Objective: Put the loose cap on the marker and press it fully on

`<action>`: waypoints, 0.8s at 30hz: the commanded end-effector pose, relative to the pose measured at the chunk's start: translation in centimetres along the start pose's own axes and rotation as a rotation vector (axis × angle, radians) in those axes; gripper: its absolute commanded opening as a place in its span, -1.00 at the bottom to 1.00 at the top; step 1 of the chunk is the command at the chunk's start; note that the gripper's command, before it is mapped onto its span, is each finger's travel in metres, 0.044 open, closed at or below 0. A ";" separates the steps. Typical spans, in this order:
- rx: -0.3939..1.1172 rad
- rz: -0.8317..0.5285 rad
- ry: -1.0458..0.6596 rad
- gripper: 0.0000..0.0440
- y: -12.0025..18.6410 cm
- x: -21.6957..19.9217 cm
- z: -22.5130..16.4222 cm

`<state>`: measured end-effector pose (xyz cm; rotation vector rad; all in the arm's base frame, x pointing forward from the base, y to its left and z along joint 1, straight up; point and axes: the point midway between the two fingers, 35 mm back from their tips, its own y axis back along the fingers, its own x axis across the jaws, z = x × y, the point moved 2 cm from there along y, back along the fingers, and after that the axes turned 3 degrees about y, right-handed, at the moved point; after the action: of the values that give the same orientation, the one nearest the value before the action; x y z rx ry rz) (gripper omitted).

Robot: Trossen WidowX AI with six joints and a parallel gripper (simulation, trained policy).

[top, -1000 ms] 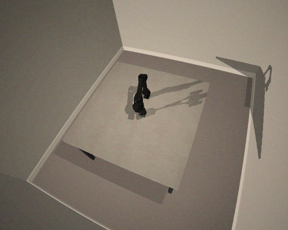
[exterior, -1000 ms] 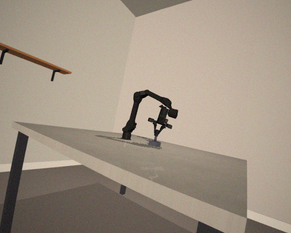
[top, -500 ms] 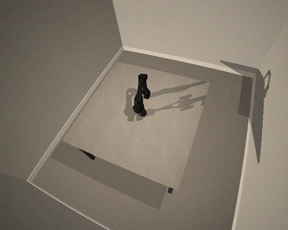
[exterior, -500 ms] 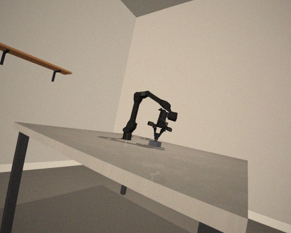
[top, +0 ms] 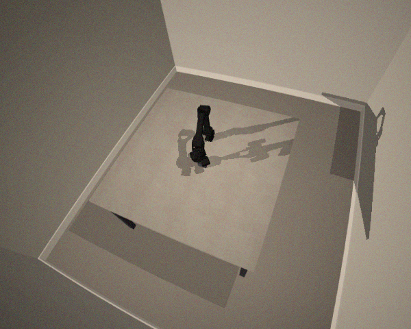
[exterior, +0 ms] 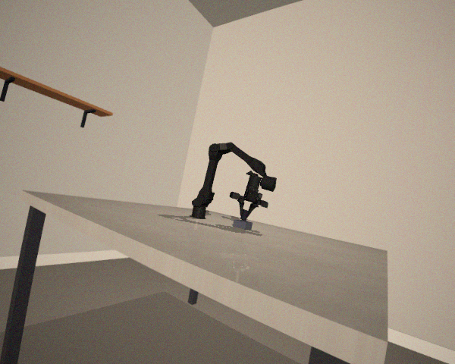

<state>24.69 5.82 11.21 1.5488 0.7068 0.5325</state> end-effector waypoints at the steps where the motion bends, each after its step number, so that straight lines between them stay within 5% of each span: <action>1: -0.008 -0.037 0.016 -0.75 -1.4 -0.4 0.4; 24: -0.074 -0.010 0.081 -0.55 -1.6 -0.4 1.4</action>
<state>24.82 5.56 10.39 1.4984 0.7463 0.6242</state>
